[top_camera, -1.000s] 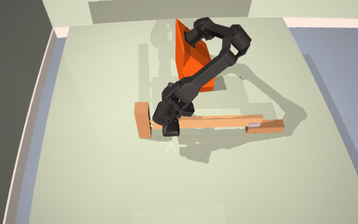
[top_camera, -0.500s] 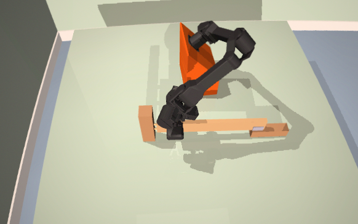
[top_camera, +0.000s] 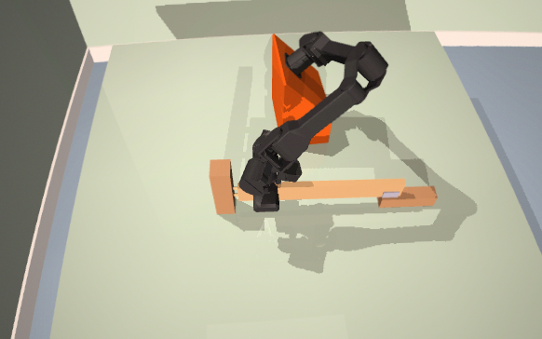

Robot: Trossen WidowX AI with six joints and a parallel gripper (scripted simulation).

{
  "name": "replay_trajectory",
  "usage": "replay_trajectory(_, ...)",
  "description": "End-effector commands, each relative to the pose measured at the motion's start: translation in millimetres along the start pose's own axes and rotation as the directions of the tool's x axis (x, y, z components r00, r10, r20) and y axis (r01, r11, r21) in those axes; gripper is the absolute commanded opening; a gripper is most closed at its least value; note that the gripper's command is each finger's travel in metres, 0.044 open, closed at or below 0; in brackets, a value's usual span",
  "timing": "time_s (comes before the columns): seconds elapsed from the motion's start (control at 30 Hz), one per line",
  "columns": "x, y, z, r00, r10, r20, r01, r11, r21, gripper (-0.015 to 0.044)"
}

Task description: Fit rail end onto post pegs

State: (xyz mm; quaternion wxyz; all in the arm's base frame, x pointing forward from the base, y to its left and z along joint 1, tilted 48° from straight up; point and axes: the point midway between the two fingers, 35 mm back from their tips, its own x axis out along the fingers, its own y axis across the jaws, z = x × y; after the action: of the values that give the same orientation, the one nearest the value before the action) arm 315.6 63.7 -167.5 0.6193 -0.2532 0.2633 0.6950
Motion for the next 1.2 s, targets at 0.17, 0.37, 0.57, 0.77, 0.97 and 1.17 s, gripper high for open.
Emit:
replay_trajectory(0.17,0.0,0.4,0.6,1.0,-0.004,0.001,0.004,1.0,0.006,0.0)
replay_trajectory(0.37,0.2,0.6,-0.7,1.0,-0.004,0.001,0.004,1.0,0.006,0.0)
replay_trajectory(0.57,0.7,1.1,-2.5,1.0,-0.004,0.001,0.004,1.0,0.006,0.0)
replay_trajectory(0.77,0.6,1.6,-4.4,1.0,-0.004,0.001,0.004,1.0,0.006,0.0)
replay_trajectory(0.97,-0.3,2.0,-5.7,1.0,-0.004,0.001,0.004,1.0,0.006,0.0)
replay_trajectory(1.17,-0.9,2.0,-5.6,1.0,-0.004,0.001,0.004,1.0,0.006,0.0)
